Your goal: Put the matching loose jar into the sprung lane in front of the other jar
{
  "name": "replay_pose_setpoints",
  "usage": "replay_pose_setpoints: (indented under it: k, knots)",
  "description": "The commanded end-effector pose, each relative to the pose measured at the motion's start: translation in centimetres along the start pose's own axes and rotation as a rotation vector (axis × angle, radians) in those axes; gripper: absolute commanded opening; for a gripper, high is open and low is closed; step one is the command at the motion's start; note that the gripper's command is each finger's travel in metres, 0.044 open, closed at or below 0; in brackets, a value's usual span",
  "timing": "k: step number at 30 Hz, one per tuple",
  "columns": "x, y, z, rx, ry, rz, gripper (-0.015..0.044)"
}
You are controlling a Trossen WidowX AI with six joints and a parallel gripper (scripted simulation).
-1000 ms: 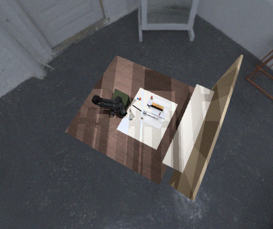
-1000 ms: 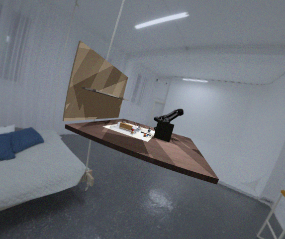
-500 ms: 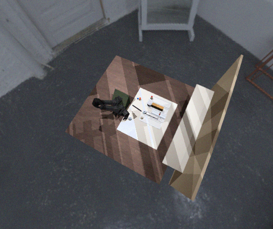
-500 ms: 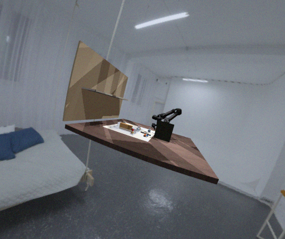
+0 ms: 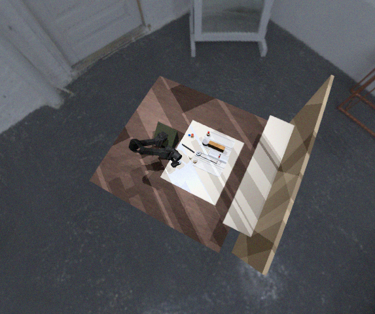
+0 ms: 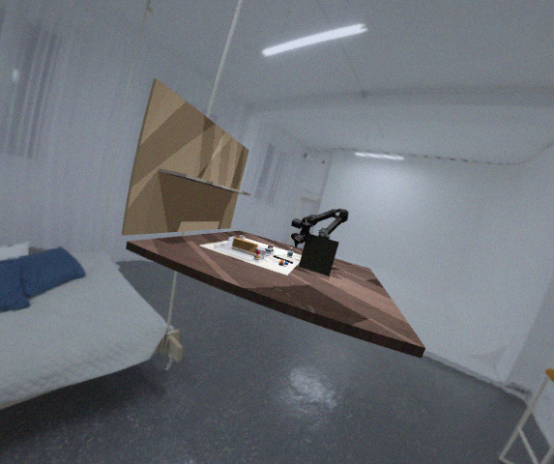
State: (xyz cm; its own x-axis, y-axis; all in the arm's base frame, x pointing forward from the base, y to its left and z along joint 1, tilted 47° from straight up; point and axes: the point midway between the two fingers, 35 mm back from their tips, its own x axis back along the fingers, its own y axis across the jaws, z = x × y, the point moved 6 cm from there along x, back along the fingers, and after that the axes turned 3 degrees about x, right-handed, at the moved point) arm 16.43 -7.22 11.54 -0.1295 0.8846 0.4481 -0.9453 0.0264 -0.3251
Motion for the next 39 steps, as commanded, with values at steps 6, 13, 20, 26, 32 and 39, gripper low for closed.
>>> replay_pose_setpoints:
  k: [6, 13, 20, 26, 32, 39]
  knots:
    - [4.0, -4.4, -2.6, -0.812, -0.183, -0.163, 0.044]
    - [5.2, -5.3, -3.3, -1.099, -0.179, -0.247, 0.044]
    - [5.3, -5.3, -3.3, -1.125, -0.177, -0.254, 0.044]
    - [5.3, -5.3, -3.3, -1.125, -0.177, -0.254, 0.044]
    - [5.3, -5.3, -3.3, -1.125, -0.177, -0.254, 0.044]
    - [2.3, -4.9, -4.1, -1.126, -0.177, -0.252, 0.044]
